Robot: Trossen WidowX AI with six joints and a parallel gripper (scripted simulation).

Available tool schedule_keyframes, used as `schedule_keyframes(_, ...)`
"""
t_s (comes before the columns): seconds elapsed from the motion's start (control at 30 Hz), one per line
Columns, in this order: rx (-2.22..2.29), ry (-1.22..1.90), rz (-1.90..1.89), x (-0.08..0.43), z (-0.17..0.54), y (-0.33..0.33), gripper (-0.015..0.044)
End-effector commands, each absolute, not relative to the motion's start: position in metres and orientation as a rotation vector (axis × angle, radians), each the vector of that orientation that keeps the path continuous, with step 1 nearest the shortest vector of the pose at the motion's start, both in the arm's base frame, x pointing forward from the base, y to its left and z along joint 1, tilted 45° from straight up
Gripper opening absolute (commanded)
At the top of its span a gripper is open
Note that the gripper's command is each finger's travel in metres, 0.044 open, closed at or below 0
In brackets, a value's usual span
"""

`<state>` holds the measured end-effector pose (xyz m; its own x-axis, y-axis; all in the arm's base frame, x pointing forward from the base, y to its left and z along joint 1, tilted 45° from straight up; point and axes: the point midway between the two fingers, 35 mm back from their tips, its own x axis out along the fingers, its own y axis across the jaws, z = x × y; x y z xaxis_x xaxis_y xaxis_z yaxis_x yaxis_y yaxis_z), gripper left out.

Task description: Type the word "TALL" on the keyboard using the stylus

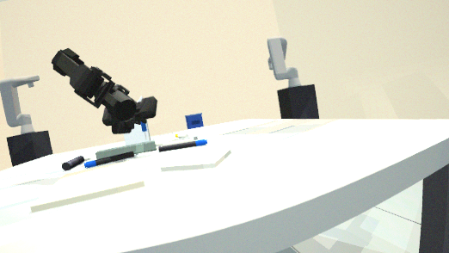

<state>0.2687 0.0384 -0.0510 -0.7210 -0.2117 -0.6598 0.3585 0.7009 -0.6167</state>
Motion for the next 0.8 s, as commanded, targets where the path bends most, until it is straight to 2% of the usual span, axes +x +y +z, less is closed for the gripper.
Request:
schedule_keyframes(0.0,0.103,2.165,-0.981,0.2686,-0.0522,0.0383,0.0)
schedule_keyframes(0.2,0.103,2.165,-0.981,0.2686,-0.0522,0.0383,0.0)
schedule_keyframes(0.3,0.104,2.164,-0.98,0.2705,-0.0528,0.0384,0.0079)
schedule_keyframes(0.77,0.104,2.164,-0.98,0.2728,-0.057,0.0347,0.0081)
